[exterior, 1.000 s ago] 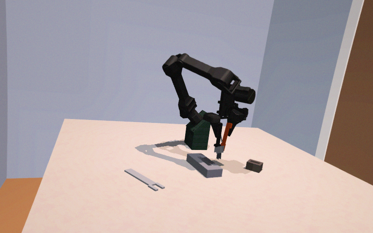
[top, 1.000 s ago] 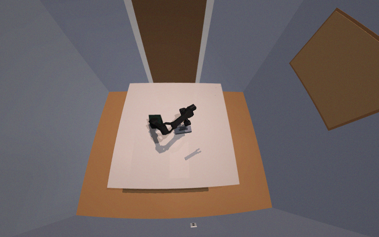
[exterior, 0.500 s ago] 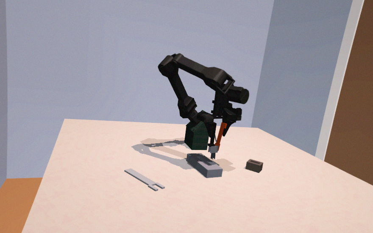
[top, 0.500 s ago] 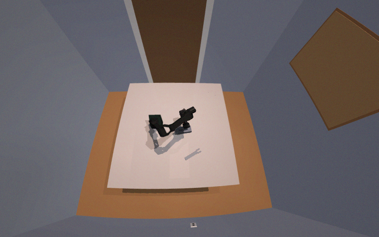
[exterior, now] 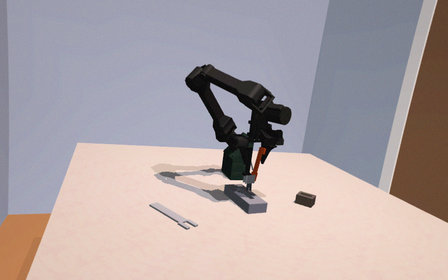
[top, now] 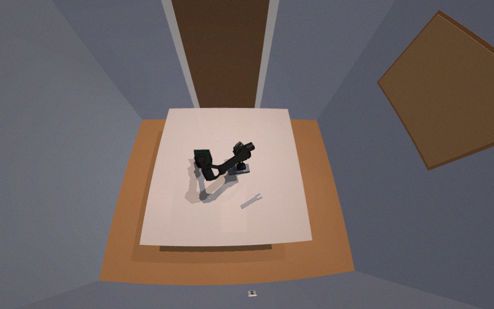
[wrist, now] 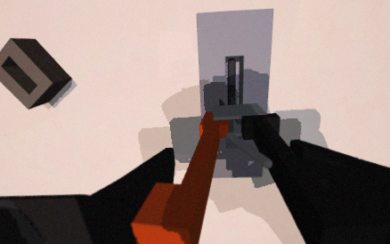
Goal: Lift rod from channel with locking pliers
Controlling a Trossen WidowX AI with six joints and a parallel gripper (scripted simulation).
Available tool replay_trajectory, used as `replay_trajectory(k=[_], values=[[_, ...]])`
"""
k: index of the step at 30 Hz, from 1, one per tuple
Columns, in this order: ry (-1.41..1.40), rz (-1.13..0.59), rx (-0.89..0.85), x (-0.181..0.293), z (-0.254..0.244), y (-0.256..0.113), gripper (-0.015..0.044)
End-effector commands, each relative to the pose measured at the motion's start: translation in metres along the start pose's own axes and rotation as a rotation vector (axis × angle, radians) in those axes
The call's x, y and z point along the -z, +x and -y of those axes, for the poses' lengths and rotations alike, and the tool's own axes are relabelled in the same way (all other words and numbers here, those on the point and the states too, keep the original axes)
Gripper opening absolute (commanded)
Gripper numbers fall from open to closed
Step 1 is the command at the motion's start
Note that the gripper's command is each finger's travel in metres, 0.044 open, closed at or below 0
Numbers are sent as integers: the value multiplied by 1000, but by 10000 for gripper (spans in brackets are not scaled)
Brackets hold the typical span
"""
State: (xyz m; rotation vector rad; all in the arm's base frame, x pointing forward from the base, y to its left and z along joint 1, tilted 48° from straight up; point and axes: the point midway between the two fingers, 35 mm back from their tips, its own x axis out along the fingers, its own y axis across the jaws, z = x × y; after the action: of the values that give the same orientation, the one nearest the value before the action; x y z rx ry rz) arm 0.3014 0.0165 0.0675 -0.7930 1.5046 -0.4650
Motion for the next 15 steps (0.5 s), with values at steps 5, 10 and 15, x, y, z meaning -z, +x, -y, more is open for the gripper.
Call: replay_trajectory(k=[5, 10, 15], values=[[24, 7, 6, 4, 7, 0, 316], [28, 8, 6, 5, 10, 1, 316], [30, 9, 6, 5, 12, 2, 316]])
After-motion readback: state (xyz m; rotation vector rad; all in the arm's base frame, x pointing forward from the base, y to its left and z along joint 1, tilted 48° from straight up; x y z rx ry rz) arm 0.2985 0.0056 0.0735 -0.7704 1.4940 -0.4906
